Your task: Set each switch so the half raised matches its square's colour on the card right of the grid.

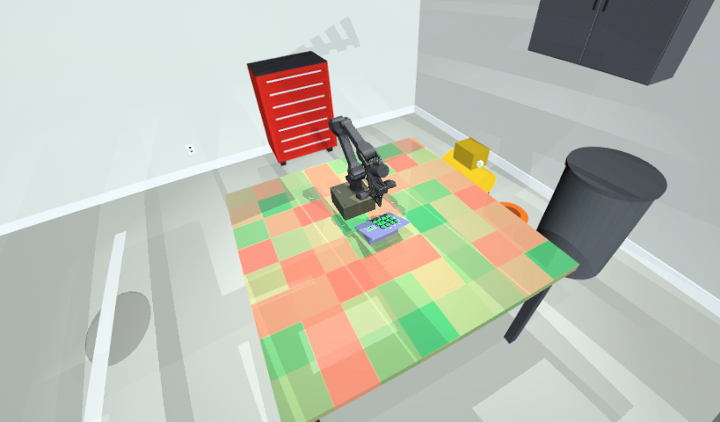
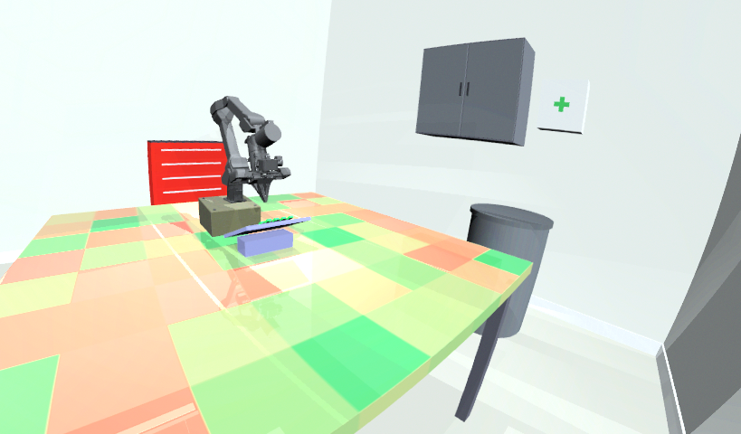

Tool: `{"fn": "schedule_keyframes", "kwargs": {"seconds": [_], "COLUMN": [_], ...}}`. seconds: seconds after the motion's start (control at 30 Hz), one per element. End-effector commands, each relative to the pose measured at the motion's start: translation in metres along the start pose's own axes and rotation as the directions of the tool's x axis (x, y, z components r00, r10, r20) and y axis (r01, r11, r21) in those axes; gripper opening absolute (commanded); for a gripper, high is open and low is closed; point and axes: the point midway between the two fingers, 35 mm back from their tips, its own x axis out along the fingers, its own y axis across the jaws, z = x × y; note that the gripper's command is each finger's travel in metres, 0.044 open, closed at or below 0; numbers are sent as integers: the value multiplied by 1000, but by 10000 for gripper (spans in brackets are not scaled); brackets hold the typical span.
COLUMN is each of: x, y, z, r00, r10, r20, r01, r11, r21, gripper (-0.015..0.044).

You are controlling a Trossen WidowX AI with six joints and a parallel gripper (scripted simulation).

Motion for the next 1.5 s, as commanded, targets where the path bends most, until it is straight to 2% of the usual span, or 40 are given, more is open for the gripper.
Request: {"fn": "schedule_keyframes", "kwargs": {"seconds": [0.0,0.17,0.33,1.07,1.47], "x": [0,1,35,59,59], "y": [23,30,30,30,30], "z": [-17,-23,-24,-24,-24], "r00": [1000,1000,999,999,999], "r10": [-1,0,0,0,0], "r20": [0,8,33,33,33], "r01": [1,0,0,0,0], "r11": [1000,1000,1000,1000,1000], "r21": [4,4,4,4,4], "gripper": [0,0,0,0,0]}}
